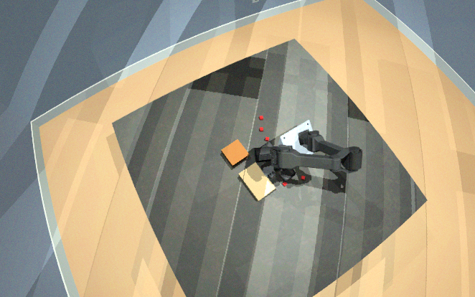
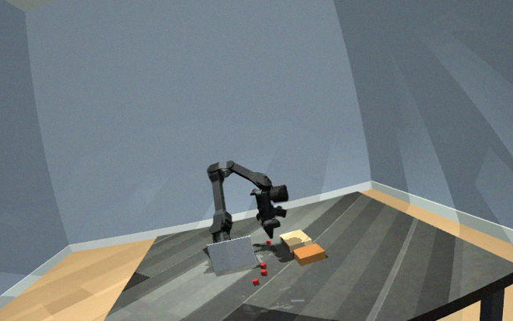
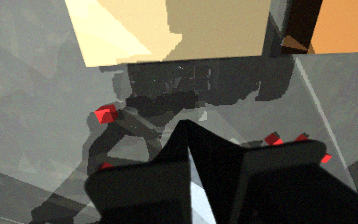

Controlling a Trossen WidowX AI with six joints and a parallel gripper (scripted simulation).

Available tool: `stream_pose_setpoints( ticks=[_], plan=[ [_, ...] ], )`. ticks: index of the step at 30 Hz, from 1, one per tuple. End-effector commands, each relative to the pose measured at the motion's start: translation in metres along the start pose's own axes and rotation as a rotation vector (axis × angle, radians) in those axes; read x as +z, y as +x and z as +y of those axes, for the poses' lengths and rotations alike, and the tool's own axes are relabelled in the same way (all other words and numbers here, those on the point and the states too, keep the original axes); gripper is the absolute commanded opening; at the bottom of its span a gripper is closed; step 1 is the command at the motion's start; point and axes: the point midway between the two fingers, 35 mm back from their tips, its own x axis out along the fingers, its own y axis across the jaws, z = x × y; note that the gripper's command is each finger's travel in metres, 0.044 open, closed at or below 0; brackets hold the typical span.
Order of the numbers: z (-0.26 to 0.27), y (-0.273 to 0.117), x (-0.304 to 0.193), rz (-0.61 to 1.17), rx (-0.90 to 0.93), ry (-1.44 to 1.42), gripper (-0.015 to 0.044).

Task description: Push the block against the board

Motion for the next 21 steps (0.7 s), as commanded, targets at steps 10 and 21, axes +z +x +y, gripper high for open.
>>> stream_pose_setpoints(
  ticks=[10, 21],
  plan=[
    [0.018, -0.004, 0.030, 0.001, -0.013, -0.380, 0.0000],
    [0.041, -0.005, 0.056, 0.005, -0.016, -0.748, 0.0000]
  ],
)
